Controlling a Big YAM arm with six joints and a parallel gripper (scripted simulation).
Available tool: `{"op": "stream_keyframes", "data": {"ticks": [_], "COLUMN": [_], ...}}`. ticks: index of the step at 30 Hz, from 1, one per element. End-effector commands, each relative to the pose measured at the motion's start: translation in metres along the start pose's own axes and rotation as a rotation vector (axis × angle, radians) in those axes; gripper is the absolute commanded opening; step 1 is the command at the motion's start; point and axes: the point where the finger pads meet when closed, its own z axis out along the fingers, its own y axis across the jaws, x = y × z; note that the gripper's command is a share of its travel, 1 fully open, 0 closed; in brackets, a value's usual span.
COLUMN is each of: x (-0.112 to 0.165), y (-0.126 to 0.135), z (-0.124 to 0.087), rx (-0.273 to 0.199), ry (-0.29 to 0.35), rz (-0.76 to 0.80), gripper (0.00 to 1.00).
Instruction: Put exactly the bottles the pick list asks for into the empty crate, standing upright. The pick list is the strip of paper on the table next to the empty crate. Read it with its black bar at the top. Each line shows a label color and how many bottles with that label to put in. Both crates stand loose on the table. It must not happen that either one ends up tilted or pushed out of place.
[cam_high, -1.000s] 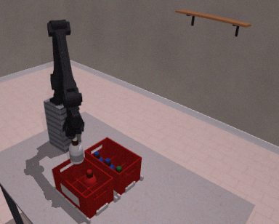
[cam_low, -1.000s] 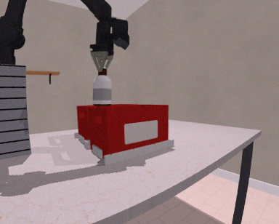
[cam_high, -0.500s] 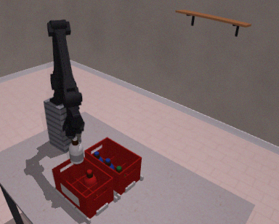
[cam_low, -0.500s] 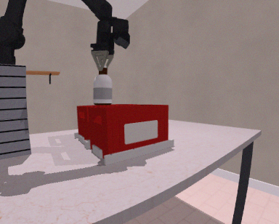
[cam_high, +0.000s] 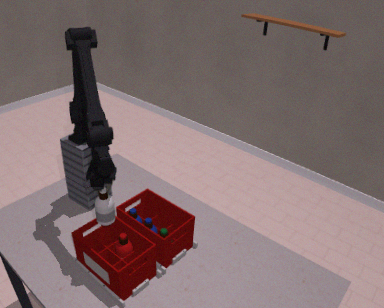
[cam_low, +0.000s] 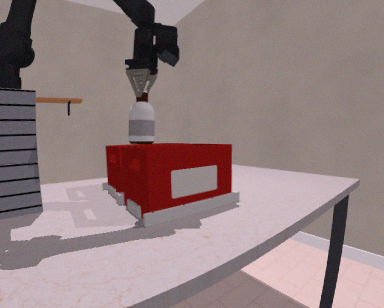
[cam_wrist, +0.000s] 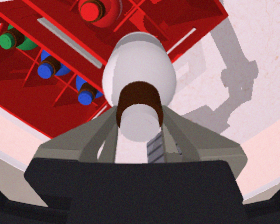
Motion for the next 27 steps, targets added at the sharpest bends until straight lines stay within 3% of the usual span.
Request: {"op": "stream_keyframes", "data": {"ticks": [1, 22, 27], "x": [-0.035, -0.036, -0.026], "y": [0.008, 0.008, 0.024], "z": [-0.043, -0.044, -0.044], "rx": [-0.034, -0.034, -0.038], "ry": [-0.099, -0.099, -0.100], "rz": [-0.008, -0.008, -0.005], "gripper": [0.00, 0.00, 0.00]}}
